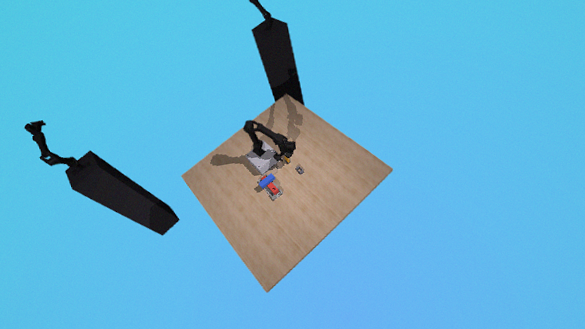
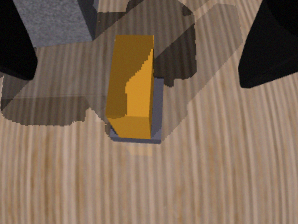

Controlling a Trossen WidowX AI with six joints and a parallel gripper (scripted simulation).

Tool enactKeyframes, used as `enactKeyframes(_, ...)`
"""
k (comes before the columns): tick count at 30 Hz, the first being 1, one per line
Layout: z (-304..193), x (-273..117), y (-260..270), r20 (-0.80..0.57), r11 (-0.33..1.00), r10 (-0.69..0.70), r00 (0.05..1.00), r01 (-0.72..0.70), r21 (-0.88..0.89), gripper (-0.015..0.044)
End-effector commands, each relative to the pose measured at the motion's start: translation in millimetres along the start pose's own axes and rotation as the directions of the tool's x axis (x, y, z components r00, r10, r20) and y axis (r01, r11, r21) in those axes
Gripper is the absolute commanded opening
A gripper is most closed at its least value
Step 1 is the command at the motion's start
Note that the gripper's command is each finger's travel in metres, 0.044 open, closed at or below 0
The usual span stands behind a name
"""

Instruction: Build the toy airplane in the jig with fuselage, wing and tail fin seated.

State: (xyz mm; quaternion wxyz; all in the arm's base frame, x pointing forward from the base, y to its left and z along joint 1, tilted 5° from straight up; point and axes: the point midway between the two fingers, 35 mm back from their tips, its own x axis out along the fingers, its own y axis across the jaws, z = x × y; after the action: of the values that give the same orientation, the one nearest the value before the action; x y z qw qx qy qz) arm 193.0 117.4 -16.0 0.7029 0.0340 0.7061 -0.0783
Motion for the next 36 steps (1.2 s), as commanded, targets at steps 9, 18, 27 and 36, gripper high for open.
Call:
enactKeyframes(9,-1.8,20.9,-0.7,-0.008,1.000,-0.002,1.000,0.002,0.001,0.0440)
enactKeyframes(18,-2.7,35.2,-1.5,-0.008,1.000,-0.002,1.000,0.002,0.001,0.0440)
enactKeyframes(27,-3.5,43.7,-2.2,-0.008,1.000,-0.002,1.000,0.002,0.001,0.0387)
enactKeyframes(36,-3.5,43.7,-2.2,-0.008,1.000,-0.002,1.000,0.002,0.001,0.0151)
